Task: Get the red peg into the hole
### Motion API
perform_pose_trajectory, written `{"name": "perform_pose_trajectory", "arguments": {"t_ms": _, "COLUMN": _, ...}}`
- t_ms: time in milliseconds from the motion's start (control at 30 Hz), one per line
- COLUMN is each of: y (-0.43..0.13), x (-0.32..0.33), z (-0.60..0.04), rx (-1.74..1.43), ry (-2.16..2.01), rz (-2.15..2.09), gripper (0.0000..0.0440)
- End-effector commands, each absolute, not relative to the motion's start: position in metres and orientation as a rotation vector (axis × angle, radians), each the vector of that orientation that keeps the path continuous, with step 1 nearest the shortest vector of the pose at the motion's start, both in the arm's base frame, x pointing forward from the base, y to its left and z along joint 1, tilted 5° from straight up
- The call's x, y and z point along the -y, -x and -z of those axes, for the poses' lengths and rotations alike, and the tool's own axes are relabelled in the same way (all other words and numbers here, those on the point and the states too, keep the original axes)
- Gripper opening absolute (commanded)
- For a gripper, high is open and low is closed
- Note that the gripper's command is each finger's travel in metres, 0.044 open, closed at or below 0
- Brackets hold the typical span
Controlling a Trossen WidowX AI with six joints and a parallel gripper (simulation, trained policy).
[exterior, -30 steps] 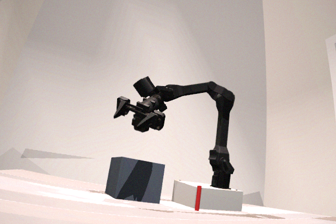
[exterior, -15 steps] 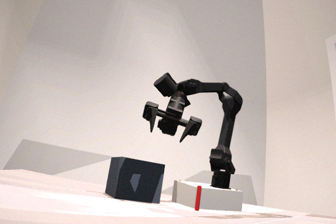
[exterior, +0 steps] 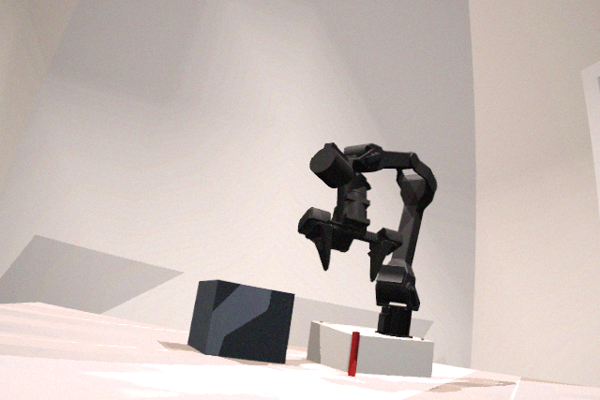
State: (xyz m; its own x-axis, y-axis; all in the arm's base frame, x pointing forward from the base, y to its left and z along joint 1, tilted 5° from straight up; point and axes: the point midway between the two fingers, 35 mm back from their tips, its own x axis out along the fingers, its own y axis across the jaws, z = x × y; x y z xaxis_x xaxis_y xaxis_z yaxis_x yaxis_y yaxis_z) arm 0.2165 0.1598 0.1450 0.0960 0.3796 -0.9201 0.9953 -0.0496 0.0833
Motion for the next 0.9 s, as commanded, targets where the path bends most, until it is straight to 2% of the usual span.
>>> {"name": "perform_pose_trajectory", "arguments": {"t_ms": 0, "y": -0.203, "x": -0.157, "z": -0.138, "rx": -1.413, "ry": -1.485, "rz": 0.98, "gripper": 0.0426}}
{"name": "perform_pose_trajectory", "arguments": {"t_ms": 400, "y": -0.166, "x": -0.143, "z": -0.113, "rx": -1.436, "ry": -1.227, "rz": 1.066, "gripper": 0.0436}}
{"name": "perform_pose_trajectory", "arguments": {"t_ms": 867, "y": -0.155, "x": -0.13, "z": -0.072, "rx": -1.425, "ry": -1.036, "rz": 1.115, "gripper": 0.044}}
